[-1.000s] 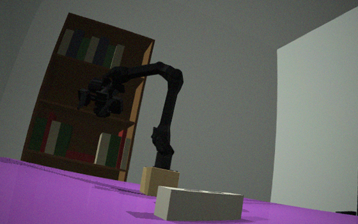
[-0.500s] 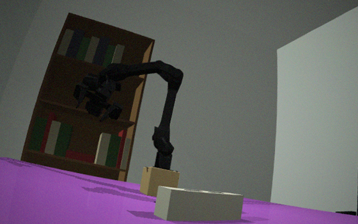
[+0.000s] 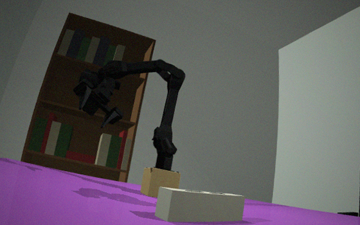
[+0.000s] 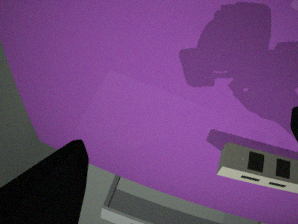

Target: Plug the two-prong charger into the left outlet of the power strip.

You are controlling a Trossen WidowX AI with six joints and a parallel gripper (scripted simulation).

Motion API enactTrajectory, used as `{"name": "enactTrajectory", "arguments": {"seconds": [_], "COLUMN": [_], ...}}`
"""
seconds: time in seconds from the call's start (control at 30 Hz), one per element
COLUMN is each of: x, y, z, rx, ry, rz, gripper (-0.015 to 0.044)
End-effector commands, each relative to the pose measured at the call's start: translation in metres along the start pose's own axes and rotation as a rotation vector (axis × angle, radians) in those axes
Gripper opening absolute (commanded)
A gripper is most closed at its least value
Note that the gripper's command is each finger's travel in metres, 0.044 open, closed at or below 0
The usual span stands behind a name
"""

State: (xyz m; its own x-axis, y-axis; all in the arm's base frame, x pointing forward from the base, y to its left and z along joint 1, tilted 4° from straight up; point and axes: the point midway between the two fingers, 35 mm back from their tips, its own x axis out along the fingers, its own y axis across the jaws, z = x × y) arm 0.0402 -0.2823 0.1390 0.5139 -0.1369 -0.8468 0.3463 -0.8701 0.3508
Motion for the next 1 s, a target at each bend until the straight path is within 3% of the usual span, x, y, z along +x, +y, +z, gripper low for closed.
{"name": "enactTrajectory", "arguments": {"seconds": [0.0, 0.97], "x": [0.009, 0.065], "y": [0.000, -0.020], "z": [-0.008, -0.069], "rx": [-0.110, -0.713], "ry": [0.003, 0.081], "rz": [-0.030, -0.223], "gripper": [0.0440, 0.0440]}}
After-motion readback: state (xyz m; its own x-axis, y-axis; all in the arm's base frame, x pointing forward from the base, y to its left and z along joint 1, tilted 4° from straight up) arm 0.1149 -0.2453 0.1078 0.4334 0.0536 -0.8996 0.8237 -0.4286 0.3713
